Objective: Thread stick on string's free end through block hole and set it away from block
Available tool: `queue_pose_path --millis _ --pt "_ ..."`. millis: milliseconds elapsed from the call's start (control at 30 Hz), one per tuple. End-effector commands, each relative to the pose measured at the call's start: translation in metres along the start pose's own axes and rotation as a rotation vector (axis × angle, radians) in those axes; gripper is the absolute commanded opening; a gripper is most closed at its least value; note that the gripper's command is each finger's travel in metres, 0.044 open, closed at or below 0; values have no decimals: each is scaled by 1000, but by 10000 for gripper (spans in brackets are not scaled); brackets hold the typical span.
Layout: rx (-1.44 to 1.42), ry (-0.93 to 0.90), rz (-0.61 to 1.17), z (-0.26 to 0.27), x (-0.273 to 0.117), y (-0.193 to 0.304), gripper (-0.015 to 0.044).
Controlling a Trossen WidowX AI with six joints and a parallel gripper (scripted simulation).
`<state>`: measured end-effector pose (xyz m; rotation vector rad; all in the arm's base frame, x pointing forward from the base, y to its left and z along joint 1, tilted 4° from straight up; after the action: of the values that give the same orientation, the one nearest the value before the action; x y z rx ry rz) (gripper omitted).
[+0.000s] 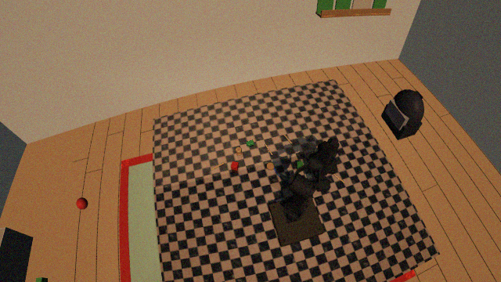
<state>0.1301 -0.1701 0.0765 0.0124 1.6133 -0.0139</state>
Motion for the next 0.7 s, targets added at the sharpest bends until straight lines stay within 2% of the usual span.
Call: queue_pose_path --millis 0,667 --pt "4 4 0 -1 0 0 120" --pt "5 4 0 0 15 -1 120"
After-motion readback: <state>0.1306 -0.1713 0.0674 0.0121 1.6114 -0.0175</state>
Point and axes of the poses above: the point midway between the two fingers, 35 mm back from their tips, its own x axis out along the fingers, its own z axis across the jaws, y = z × x, the point moved 3 cm from there along -x, back along the fingers, and after that the axes turned 10 degrees about -x, right-handed, at the moved point
